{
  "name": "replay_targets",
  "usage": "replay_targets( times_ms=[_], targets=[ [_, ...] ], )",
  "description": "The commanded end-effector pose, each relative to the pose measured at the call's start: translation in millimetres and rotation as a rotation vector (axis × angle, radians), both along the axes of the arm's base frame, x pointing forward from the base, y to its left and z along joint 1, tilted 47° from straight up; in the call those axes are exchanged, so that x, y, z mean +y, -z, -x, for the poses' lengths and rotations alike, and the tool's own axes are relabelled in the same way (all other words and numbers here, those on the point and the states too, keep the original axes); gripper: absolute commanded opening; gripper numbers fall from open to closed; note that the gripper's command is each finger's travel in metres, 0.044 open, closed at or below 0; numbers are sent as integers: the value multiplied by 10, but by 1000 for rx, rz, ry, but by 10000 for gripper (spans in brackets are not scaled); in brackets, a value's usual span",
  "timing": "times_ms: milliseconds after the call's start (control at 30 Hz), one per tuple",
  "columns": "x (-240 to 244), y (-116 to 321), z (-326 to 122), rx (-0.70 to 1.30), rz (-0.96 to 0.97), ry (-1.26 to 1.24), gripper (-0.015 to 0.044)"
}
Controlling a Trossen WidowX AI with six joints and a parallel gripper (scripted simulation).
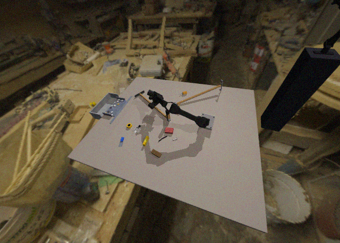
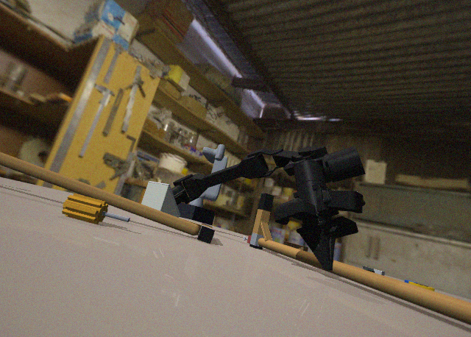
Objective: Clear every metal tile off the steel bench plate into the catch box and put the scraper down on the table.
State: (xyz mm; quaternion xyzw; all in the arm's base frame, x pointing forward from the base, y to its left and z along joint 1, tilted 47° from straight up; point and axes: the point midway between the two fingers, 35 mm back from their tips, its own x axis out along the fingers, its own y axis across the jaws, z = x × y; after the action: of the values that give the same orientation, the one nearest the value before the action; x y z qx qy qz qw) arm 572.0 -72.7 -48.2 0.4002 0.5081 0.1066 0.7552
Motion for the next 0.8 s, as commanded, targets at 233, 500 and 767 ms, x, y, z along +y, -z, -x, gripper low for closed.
replay_targets(
  times_ms=[233, 500, 767],
  targets=[
    [137, -103, -83, -5, -2, -11, 0],
    [186, -156, -119, -5, -3, -11, 0],
    [234, -207, -152, -5, -3, -11, 0]
  ],
)
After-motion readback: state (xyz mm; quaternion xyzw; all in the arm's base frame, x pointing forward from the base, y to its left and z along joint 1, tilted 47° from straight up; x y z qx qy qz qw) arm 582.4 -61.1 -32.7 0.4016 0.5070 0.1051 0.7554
